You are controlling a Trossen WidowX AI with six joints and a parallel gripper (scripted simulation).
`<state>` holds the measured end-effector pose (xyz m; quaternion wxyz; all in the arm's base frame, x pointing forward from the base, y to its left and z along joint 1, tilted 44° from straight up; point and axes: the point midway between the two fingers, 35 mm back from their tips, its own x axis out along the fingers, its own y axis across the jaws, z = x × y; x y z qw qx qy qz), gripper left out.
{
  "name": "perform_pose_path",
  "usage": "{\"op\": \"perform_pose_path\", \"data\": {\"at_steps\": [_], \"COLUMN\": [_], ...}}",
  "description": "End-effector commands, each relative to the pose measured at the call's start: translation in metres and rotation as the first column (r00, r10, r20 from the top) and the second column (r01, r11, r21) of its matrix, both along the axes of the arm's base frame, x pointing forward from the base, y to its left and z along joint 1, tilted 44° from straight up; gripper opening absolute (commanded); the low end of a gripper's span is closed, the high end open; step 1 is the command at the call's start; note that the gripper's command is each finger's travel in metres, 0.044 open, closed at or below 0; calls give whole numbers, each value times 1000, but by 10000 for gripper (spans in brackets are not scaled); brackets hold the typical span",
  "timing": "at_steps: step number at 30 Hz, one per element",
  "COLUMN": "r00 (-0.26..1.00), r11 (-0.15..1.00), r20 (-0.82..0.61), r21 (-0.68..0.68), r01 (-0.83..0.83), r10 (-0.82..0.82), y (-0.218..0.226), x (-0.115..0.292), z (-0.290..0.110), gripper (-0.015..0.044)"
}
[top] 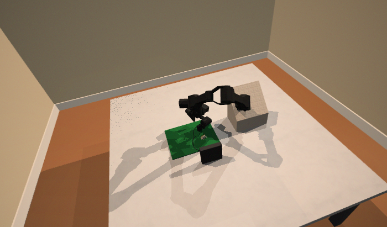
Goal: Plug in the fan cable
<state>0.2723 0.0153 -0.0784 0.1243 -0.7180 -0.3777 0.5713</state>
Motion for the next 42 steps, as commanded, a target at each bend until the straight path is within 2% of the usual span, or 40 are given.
{"op": "perform_pose_path", "data": {"at_steps": [1, 22, 38, 42], "r00": [1000, 1000, 1000, 1000], "r11": [1000, 1000, 1000, 1000], "r20": [-15, -15, -7, -7], "r21": [8, 11, 6, 5], "r01": [2, 2, -1, -1], "r10": [-2, -2, 1, 1], "y": [6, 22, 21, 19], "x": [-4, -4, -2, -2], "z": [-6, -21, -20, -18], "gripper": [440, 440, 20, 0]}}
